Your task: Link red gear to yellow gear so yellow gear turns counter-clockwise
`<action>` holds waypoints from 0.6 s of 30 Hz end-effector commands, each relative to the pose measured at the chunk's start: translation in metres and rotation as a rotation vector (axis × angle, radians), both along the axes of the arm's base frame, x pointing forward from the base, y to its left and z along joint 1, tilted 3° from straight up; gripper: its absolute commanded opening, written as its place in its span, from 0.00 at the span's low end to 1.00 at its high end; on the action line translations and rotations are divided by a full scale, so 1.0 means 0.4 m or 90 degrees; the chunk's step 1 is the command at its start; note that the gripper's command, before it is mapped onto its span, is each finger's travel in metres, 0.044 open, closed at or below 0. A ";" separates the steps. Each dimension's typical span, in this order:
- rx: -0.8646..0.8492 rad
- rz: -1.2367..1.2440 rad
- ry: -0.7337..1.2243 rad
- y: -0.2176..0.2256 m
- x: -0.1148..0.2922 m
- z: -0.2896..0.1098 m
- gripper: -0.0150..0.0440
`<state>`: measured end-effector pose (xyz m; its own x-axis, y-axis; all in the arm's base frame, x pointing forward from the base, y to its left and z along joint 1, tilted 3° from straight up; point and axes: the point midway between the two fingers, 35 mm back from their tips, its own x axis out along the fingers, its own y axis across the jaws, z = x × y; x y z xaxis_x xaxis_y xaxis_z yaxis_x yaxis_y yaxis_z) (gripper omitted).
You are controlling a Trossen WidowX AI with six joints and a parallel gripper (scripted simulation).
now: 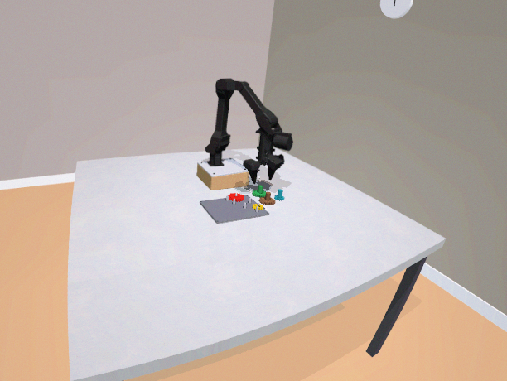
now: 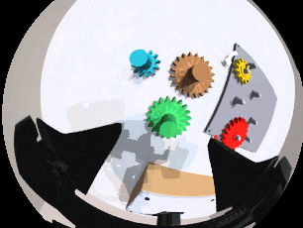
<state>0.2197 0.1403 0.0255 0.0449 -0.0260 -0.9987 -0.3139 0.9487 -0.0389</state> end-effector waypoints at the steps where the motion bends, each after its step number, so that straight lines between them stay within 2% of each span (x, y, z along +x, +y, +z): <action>1: -0.009 0.002 0.005 -0.008 -0.005 -0.015 1.00; 18: -0.009 0.002 0.005 -0.010 -0.003 -0.080 1.00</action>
<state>0.2209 0.1394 0.0011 0.0450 -0.0262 -0.9986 -0.3140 0.9486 -0.0391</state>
